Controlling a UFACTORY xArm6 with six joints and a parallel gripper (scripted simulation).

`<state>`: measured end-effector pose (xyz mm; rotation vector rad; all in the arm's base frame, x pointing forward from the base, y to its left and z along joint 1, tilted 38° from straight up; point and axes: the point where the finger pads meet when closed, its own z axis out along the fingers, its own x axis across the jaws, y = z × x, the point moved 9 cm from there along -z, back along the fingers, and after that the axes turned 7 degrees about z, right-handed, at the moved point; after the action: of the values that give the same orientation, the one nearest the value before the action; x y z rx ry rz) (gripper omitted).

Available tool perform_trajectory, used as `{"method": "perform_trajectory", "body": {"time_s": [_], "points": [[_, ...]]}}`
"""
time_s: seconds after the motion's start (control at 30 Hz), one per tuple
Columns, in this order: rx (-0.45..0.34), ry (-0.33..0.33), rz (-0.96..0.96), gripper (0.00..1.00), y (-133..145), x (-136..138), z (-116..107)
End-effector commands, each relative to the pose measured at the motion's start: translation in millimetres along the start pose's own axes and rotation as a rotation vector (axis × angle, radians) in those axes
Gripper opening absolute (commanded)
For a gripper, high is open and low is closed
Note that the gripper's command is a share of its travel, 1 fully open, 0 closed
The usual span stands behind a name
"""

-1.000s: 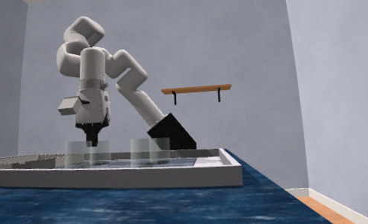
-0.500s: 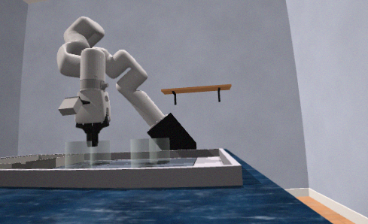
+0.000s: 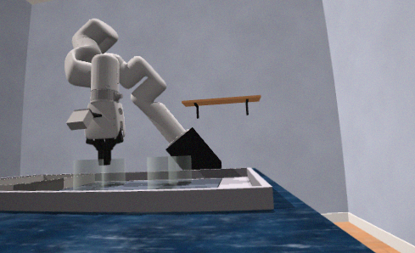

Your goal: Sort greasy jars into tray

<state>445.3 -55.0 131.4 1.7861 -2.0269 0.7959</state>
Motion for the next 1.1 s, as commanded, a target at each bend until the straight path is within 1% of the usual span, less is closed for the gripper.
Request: {"method": "perform_trajectory", "body": {"time_s": [0.0,1.07], "points": [[0.003,-0.001,0.001,0.00,-0.3,0.1,-1.6],[0.003,-0.001,0.001,0.00,3.4,0.6,-4.6]]}}
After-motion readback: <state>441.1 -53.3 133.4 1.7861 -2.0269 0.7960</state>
